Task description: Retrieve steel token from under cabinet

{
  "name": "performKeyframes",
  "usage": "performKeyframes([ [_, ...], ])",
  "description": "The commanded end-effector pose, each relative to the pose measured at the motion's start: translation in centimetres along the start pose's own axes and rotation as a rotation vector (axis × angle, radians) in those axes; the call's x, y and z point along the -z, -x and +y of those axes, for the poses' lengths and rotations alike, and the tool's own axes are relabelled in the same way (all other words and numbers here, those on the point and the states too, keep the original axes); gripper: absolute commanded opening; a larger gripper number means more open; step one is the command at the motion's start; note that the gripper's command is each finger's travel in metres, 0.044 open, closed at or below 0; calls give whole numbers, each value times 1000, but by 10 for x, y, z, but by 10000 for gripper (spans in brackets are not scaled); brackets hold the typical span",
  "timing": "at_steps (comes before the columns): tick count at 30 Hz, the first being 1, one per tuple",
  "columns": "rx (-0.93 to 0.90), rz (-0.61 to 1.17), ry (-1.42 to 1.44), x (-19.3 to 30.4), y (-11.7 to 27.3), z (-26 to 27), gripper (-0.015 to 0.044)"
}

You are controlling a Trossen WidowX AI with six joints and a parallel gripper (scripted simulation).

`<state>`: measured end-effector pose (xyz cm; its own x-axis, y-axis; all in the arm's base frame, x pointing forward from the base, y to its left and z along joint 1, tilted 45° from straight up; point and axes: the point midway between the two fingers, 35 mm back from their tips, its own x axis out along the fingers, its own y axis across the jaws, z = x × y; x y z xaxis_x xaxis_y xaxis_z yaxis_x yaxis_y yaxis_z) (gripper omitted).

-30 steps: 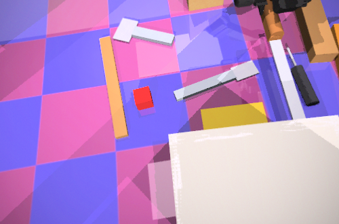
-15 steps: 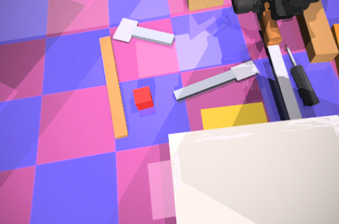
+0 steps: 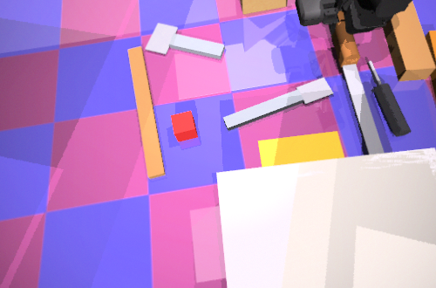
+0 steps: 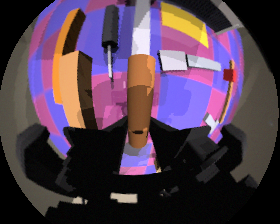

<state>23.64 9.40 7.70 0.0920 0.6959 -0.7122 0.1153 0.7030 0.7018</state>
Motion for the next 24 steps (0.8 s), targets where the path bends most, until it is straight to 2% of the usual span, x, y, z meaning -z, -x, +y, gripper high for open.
performKeyframes([
  [1,-4,-8,-6,-2,-5,0,0],
  [13,-5,-8,-6,-1,-21,0,0],
  [20,-6,7,4,2,-21,2,184],
  [21,-6,8,5,2,-21,2,200],
  [24,-7,7,5,2,-21,2,200],
])
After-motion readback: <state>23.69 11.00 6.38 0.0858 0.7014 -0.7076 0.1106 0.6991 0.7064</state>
